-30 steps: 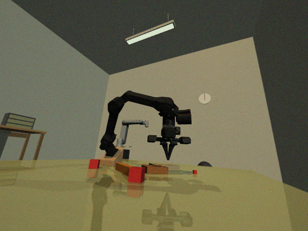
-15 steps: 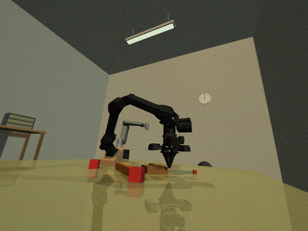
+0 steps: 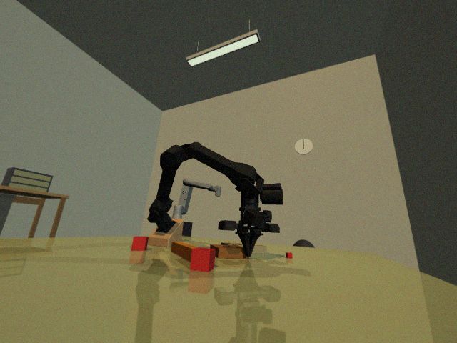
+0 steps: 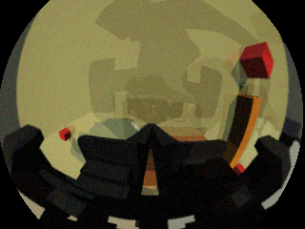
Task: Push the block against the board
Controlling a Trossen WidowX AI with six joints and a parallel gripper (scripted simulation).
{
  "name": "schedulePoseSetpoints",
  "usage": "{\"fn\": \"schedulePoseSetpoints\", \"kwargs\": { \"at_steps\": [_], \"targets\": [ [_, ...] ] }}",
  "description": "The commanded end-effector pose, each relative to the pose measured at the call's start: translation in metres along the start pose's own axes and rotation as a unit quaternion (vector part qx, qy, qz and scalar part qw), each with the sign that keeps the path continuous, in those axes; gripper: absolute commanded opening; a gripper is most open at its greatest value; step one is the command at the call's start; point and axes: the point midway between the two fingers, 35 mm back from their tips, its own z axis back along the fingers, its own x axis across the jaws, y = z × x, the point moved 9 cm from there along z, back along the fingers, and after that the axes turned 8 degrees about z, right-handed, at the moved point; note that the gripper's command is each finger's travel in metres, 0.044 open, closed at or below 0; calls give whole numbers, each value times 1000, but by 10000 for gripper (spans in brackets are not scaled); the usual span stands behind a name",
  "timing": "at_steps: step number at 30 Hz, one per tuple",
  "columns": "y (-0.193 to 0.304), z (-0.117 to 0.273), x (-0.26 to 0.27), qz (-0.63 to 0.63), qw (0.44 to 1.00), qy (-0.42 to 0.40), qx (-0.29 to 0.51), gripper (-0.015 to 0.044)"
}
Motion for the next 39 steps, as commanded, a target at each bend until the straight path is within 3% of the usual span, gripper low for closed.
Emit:
{"fn": "schedulePoseSetpoints", "kwargs": {
  "at_steps": [1,12,39],
  "targets": [
    [7,-1,1,0,1000,1,1,0],
    [18,-1,3,0,1000,1,1,0],
    [-25,-1,-2,-1,1000,2,0,0]
  ]
}}
